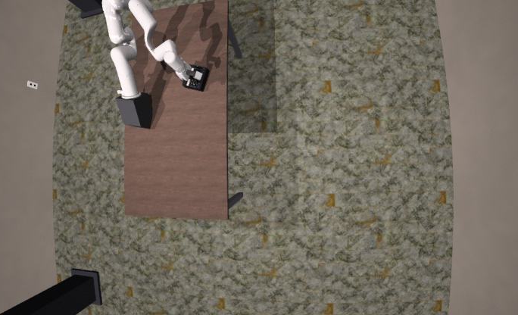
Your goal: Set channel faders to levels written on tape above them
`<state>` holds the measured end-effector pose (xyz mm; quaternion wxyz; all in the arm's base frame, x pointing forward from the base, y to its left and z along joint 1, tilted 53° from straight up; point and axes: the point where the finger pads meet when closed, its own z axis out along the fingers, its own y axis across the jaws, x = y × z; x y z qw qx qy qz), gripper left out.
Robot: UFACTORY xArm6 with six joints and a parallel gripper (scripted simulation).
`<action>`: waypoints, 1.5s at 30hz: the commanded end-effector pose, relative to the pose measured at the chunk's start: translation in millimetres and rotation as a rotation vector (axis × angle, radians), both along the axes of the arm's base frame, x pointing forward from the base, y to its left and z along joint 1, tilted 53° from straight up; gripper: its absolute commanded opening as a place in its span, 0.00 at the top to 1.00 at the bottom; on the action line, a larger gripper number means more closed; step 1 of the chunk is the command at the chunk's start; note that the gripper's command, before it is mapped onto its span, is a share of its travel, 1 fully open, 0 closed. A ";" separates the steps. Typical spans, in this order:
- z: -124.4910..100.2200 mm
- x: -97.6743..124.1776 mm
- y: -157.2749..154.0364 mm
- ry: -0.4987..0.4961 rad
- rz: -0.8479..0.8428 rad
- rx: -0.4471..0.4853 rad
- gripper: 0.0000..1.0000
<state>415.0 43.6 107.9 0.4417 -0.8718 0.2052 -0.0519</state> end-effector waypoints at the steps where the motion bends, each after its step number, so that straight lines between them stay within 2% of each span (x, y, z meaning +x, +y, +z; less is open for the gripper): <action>1: 0.6 1.1 -1.0 -0.002 -0.001 -0.001 1.00; 45: -0.7 14.1 -6.8 -0.002 -0.001 -0.001 1.00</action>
